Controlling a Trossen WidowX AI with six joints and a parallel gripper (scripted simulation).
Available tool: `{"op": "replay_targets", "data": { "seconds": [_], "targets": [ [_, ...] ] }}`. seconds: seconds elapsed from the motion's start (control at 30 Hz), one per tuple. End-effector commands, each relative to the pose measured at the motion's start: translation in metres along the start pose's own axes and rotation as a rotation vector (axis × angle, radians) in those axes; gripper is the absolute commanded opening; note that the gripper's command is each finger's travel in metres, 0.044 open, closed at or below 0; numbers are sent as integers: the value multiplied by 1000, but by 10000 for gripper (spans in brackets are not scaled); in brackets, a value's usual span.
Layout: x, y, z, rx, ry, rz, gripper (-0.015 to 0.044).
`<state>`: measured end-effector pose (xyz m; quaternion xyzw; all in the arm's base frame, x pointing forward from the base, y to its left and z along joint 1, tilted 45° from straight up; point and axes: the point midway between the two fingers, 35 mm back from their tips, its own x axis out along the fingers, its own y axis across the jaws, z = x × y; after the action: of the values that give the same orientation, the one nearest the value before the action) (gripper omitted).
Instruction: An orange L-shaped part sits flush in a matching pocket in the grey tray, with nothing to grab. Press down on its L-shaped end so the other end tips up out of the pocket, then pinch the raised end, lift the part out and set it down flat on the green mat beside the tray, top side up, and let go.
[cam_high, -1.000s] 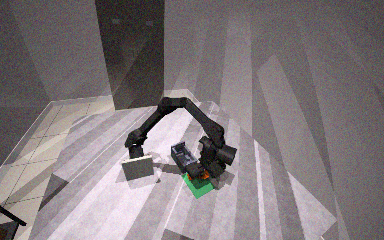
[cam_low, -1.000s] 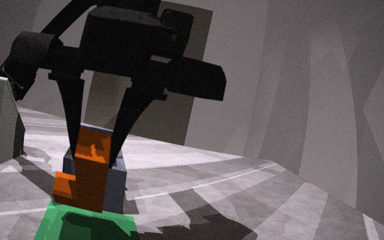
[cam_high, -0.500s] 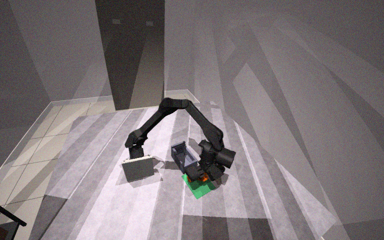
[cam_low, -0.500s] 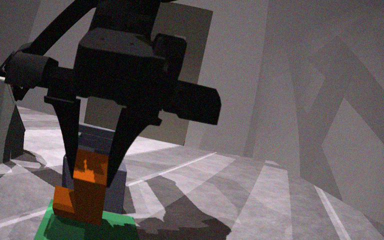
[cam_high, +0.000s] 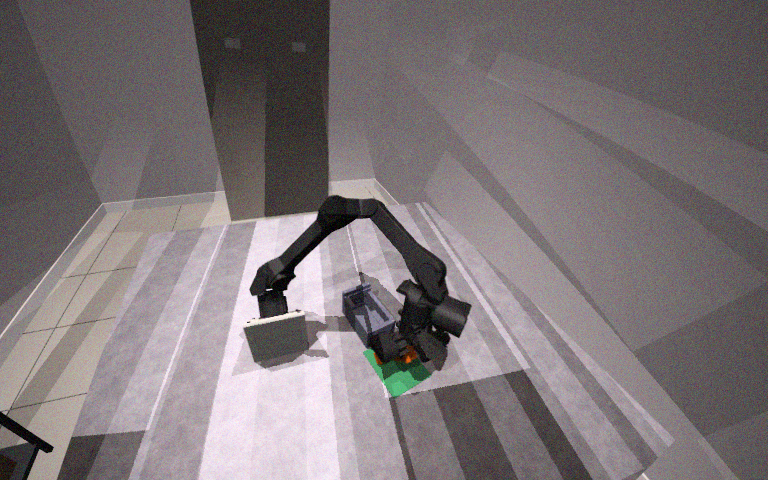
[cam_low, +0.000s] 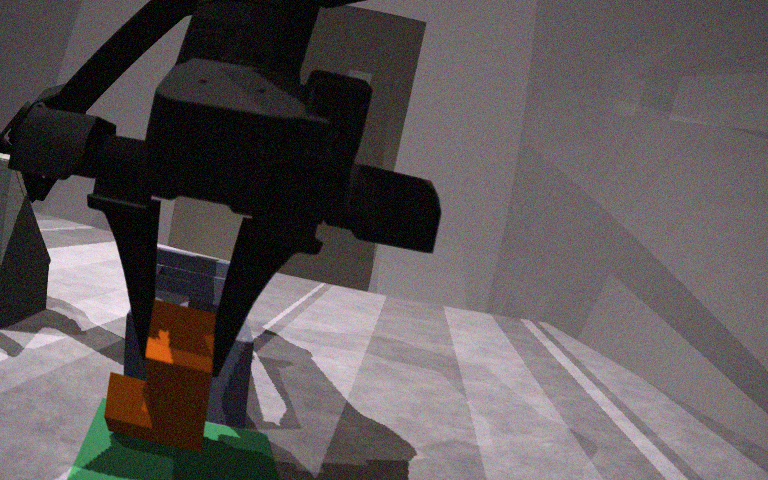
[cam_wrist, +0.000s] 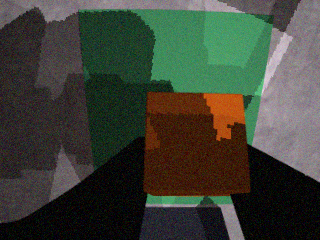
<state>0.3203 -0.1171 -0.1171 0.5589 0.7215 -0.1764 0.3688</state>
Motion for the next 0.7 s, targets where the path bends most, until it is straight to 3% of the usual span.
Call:
{"op": "replay_targets", "data": {
  "seconds": [0.0,0.27,0.43,0.57,0.67],
  "targets": [
    [0,0,0,0,0,0,53],
    [-2,0,0,0,0,0,263],
    [-38,2,3,1,-1,0,394],
    [-83,1,0,3,0,0,400],
    [-85,0,0,3,1,0,400]
  ]
}}
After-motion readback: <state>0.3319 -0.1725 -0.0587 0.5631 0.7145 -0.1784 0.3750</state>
